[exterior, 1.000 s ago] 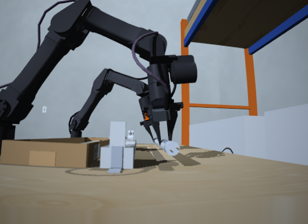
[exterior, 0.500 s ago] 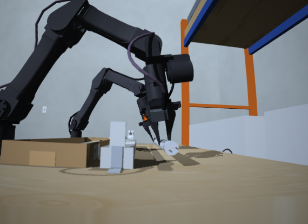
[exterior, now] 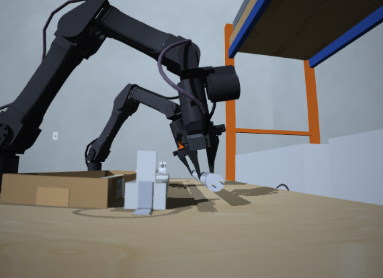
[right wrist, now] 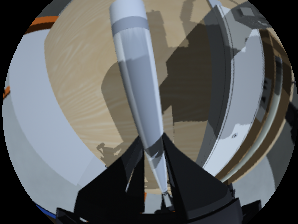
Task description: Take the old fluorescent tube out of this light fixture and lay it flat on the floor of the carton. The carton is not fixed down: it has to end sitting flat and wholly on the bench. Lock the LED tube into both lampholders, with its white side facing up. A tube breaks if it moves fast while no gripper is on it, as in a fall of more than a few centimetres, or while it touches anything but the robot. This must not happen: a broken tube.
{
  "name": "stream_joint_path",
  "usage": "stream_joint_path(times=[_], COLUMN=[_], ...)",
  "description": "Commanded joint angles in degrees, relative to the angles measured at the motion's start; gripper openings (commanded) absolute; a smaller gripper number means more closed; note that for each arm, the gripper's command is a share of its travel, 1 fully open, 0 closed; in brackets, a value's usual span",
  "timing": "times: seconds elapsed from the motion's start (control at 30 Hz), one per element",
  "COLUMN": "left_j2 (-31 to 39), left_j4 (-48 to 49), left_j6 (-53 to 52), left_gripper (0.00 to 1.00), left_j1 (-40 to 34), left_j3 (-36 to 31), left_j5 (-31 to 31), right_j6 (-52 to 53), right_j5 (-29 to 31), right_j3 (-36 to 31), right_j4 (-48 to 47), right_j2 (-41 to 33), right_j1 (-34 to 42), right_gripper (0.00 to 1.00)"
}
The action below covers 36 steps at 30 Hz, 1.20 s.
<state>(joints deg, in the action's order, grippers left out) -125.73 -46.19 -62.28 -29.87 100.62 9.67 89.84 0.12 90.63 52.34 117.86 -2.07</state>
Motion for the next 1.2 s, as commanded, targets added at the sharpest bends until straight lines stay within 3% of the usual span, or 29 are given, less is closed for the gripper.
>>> stream_joint_path(times=[0.0,0.03,0.2,0.47,0.57,0.77,0.9,1.17], left_j2=[2.4,1.8,2.1,-0.3,2.4,2.7,2.8,2.7], left_j4=[1.1,1.3,1.7,0.2,1.7,3.0,2.3,3.7], left_j6=[0.4,0.4,0.4,0.4,0.5,0.5,0.3,0.3], left_gripper=[0.11,0.11,0.11,0.11,0.11,0.11,0.11,0.11], left_j1=[0.2,0.1,0.0,-0.1,-0.6,-0.7,0.4,-0.9], left_j3=[1.5,-1.0,-1.4,0.9,1.0,-1.8,0.1,-2.2], left_j5=[0.4,0.3,0.3,0.4,0.5,1.0,0.8,1.4], right_j6=[0.3,0.3,0.4,0.4,0.4,0.4,0.4,0.3], right_j5=[0.8,0.8,0.8,0.9,0.9,0.9,0.9,0.9], right_j3=[1.7,2.4,2.5,0.6,-0.7,-2.3,0.0,-3.2], right_j4=[1.0,1.1,1.1,1.2,-0.6,-2.7,-0.7,-3.6], right_j2=[0.5,0.7,0.0,-1.0,-1.4,-2.1,-2.1,-2.6], right_j1=[0.1,0.1,0.2,0.2,0.3,0.4,0.5,0.6], right_gripper=[0.11,0.11,0.11,0.11,0.11,0.11,0.11,0.11])
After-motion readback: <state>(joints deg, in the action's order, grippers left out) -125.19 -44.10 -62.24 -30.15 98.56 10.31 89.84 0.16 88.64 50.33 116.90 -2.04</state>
